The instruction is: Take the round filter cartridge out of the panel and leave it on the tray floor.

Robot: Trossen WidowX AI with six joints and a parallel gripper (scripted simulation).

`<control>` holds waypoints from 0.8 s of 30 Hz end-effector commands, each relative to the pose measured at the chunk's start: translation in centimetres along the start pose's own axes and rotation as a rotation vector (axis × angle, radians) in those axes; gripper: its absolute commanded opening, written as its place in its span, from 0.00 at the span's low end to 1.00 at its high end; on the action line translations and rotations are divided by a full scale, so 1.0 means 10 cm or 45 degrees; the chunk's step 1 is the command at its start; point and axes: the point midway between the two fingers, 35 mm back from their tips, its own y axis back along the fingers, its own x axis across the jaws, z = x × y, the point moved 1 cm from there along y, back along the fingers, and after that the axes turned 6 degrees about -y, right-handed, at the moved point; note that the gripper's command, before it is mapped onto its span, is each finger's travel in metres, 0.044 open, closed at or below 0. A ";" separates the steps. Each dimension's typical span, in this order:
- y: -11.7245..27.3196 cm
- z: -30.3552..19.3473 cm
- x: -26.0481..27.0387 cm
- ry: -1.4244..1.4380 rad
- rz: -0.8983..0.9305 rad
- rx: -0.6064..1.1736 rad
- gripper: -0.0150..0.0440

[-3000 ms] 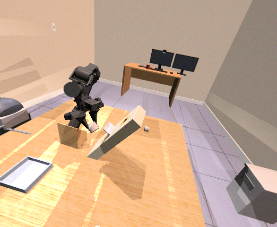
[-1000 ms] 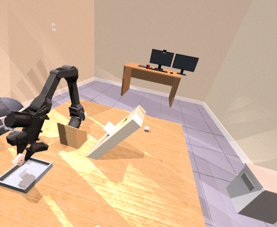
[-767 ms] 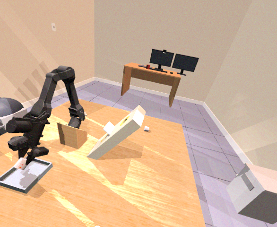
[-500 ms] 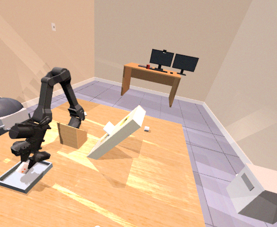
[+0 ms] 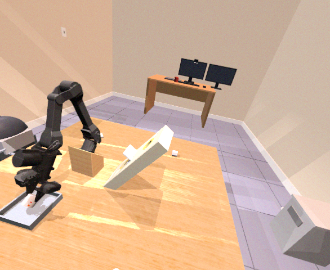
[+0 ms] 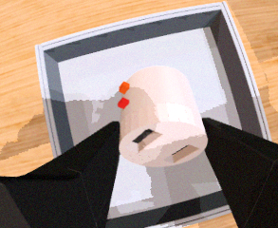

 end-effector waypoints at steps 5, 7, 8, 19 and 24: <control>0.00 0.00 0.00 0.000 0.000 -0.001 0.97; 0.00 0.00 0.00 0.000 0.000 -0.001 1.00; 0.00 0.00 0.00 0.000 0.000 -0.001 1.00; 0.61 0.36 0.04 0.000 0.001 -0.003 1.00; 0.48 0.34 0.03 0.003 -0.001 -0.023 1.00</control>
